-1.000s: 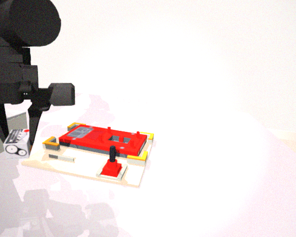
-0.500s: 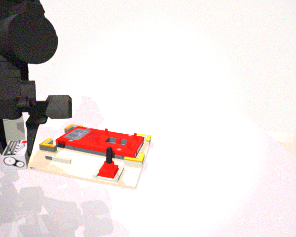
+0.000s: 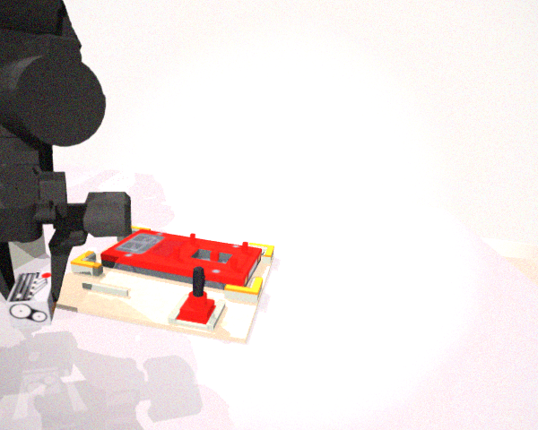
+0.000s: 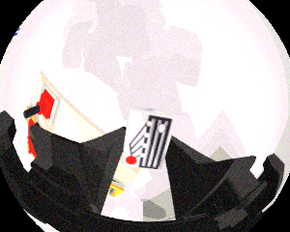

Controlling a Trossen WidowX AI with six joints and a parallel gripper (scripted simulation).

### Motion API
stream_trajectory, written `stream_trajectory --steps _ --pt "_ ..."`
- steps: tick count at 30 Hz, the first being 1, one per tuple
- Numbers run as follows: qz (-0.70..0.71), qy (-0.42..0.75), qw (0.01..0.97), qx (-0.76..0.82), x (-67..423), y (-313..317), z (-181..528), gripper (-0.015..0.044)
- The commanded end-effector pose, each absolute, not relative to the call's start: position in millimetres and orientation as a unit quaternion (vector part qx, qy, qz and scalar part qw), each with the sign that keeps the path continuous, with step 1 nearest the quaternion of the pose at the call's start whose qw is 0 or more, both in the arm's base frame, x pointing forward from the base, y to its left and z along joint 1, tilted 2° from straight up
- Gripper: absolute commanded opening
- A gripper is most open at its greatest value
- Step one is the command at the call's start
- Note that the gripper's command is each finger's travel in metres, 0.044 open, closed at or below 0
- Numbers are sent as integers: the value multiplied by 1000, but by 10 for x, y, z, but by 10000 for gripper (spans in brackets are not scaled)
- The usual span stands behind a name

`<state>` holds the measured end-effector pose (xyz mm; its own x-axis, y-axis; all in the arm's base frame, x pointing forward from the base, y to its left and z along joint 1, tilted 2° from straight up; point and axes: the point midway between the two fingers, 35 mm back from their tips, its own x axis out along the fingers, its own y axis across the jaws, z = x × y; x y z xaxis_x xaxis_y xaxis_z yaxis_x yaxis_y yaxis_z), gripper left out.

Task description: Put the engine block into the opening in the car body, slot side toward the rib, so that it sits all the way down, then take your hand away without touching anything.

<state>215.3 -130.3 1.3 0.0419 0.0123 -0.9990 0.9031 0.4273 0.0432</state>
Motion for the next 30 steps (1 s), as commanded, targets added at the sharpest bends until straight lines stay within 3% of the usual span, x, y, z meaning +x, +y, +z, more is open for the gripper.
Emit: stream_trajectory --steps 1,20,30 --pt "-369 590 603 391 2129 -1288 -68 0" --pt "-369 590 602 391 2135 -1283 -317 0" --pt "-367 588 607 390 2157 -1295 -243 263"
